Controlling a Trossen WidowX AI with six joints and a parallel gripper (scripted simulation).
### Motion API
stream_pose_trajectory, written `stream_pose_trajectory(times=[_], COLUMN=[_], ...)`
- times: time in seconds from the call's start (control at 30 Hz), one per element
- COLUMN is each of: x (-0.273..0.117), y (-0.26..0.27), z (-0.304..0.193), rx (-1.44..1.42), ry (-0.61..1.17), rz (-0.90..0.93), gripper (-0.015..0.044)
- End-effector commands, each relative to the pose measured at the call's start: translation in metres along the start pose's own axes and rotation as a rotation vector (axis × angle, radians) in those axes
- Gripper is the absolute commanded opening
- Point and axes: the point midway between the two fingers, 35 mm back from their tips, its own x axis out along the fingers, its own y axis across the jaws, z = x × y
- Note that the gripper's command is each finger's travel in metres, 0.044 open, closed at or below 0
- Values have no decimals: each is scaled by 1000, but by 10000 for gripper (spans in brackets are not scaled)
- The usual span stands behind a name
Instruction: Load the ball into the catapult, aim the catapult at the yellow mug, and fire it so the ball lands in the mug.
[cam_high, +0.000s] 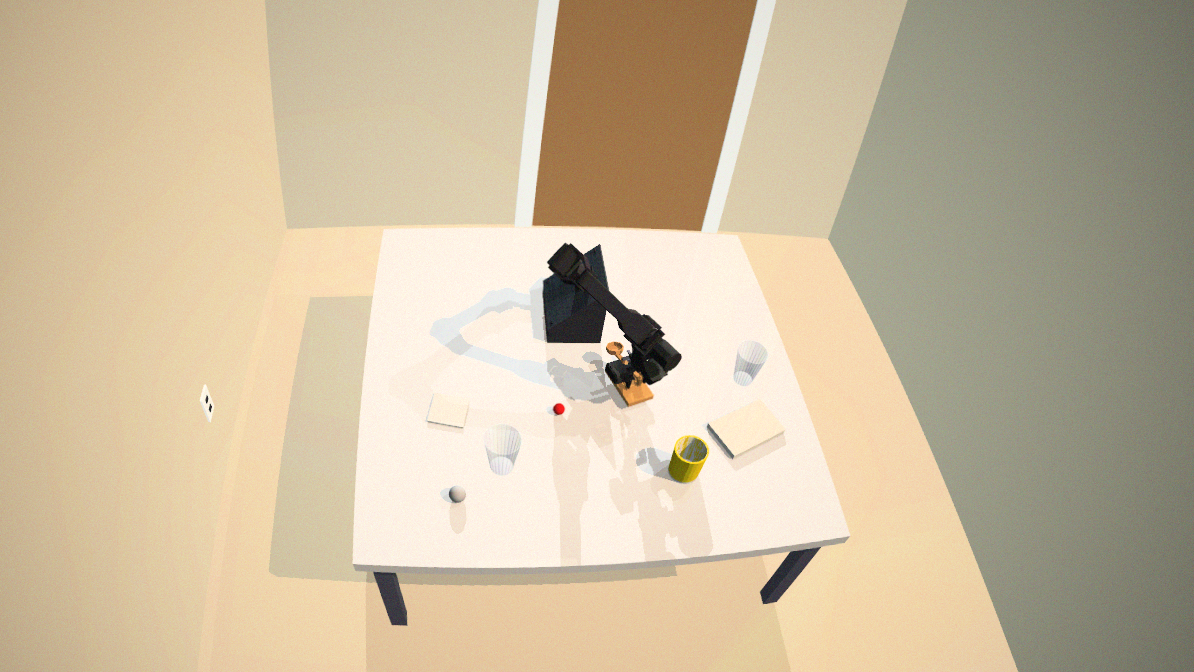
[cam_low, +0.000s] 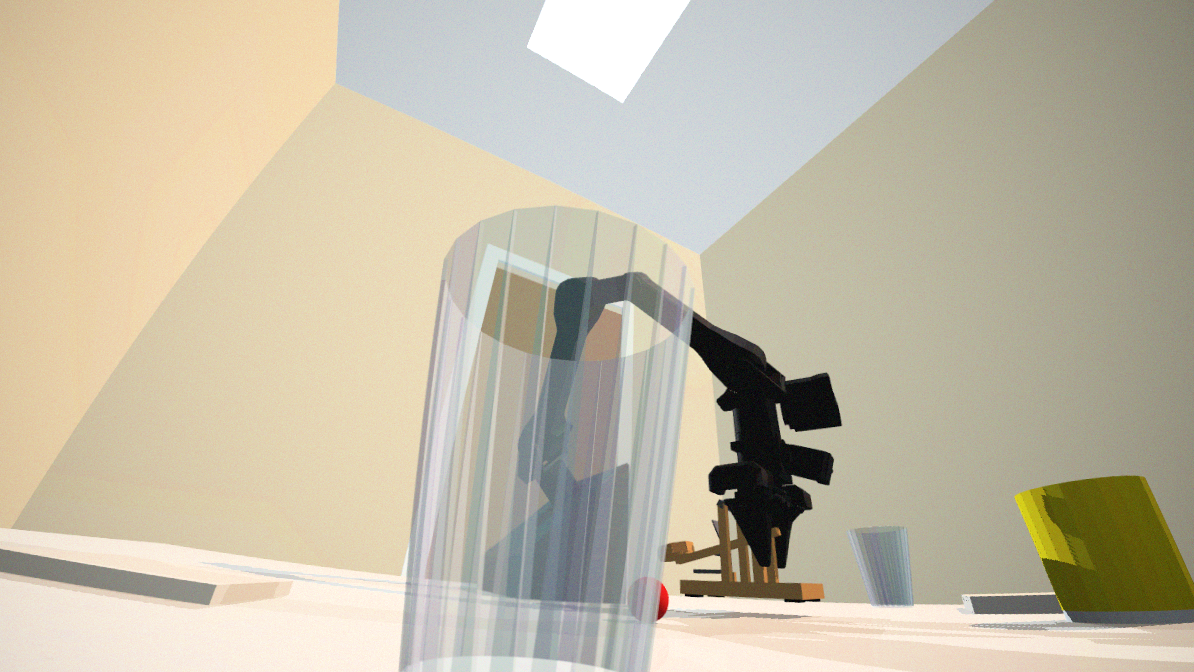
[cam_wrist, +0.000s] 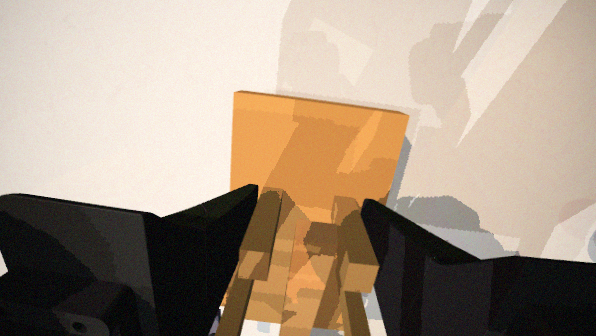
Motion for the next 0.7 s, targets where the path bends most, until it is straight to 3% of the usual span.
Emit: stream_pose_trajectory(times=[0.0, 0.43, 0.67], x=[7, 13, 13], y=[0, 0, 0], z=[0, -1, -1], rx=[-6, 0, 0], ry=[-2, 0, 0], rz=[-4, -1, -1], gripper=[0, 0, 184])
